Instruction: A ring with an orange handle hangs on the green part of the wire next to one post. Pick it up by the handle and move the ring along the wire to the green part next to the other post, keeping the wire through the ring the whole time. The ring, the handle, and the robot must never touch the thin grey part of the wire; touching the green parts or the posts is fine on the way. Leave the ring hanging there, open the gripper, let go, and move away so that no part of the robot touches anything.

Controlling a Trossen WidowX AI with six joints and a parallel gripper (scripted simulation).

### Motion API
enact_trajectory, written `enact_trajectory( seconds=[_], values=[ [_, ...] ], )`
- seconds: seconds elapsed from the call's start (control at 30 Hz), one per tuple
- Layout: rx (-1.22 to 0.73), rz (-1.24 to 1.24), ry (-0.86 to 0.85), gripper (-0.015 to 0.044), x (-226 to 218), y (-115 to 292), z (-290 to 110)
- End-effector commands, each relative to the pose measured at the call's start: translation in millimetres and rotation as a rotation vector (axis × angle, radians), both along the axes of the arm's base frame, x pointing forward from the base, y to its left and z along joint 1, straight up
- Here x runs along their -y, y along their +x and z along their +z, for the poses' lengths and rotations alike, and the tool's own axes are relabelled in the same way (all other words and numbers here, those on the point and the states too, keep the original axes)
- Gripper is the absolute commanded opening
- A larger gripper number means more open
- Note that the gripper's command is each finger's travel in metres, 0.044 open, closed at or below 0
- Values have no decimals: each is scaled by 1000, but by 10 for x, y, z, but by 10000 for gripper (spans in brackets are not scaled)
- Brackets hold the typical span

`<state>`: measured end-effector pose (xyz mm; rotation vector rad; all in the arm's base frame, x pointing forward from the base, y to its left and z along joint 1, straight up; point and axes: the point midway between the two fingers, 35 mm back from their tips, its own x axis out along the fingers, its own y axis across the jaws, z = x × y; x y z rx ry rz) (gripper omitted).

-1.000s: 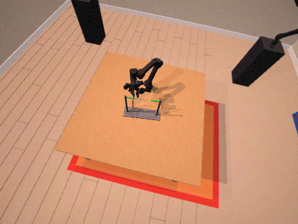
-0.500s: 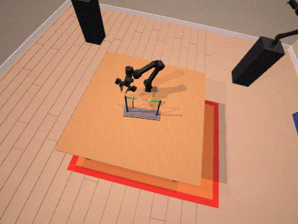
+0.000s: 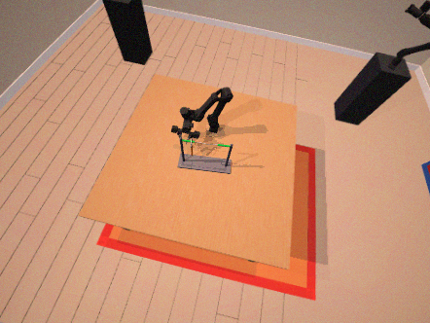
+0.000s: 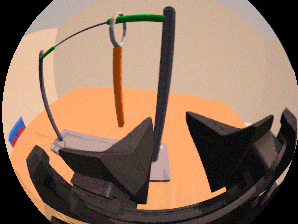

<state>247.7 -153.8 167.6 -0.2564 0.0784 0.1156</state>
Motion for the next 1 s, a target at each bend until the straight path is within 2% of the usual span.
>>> enact_trajectory(
  seconds=[0.0,0.2,0.3,0.97],
  values=[
    [-21,18,56,160,-133,-134,-293],
    [-43,45,166,160,-453,-391,-696],
    [-45,52,194,160,-545,-452,-771],
    [-14,-2,239,160,-630,45,-304]
  ],
)
